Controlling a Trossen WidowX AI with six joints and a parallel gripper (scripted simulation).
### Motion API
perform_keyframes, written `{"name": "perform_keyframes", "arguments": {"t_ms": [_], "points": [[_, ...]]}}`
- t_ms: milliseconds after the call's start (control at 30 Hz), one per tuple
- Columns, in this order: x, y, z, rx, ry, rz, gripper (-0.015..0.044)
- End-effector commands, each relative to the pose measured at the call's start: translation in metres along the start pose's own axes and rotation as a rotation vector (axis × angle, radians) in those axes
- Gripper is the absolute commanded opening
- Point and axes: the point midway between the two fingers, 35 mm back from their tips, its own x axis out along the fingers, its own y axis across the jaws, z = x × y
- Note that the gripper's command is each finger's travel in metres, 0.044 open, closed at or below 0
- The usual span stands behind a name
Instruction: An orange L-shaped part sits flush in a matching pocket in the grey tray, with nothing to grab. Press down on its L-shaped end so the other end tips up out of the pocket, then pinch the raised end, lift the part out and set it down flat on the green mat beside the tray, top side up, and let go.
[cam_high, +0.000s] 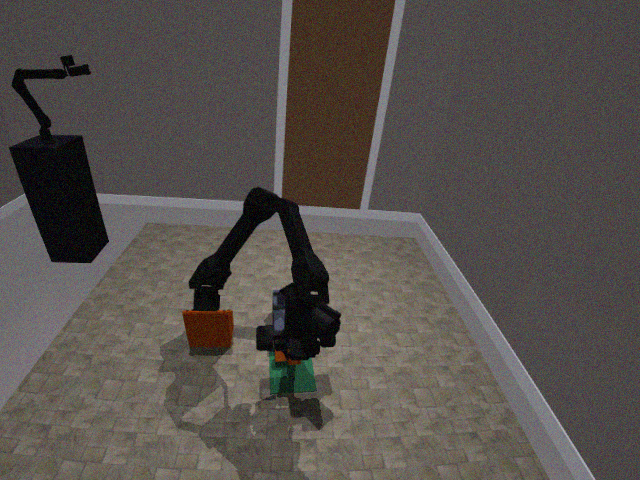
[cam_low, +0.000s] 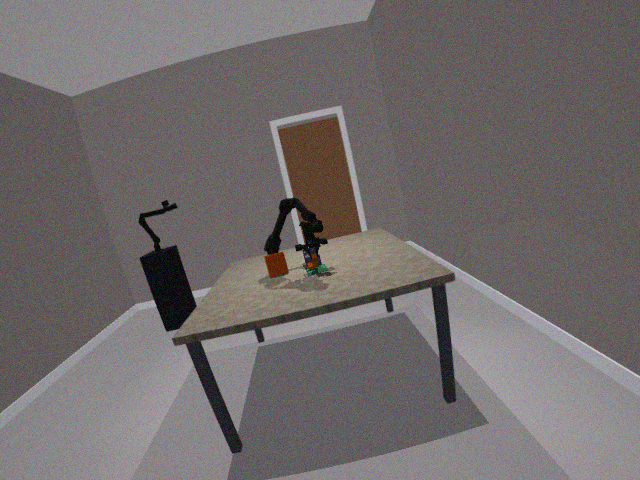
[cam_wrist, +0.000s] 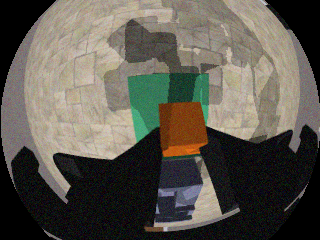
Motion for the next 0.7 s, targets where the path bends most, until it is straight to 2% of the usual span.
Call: {"name": "perform_keyframes", "arguments": {"t_ms": [0, 600, 667], "points": [[0.0025, -0.0009, -0.0012, 0.006, 0.006, 0.000, 0.0000], [0.0020, -0.0012, -0.0007, 0.002, 0.003, -0.002, 0.0000], [0.0020, -0.0012, -0.0007, 0.002, 0.003, -0.002, 0.0053]]}}
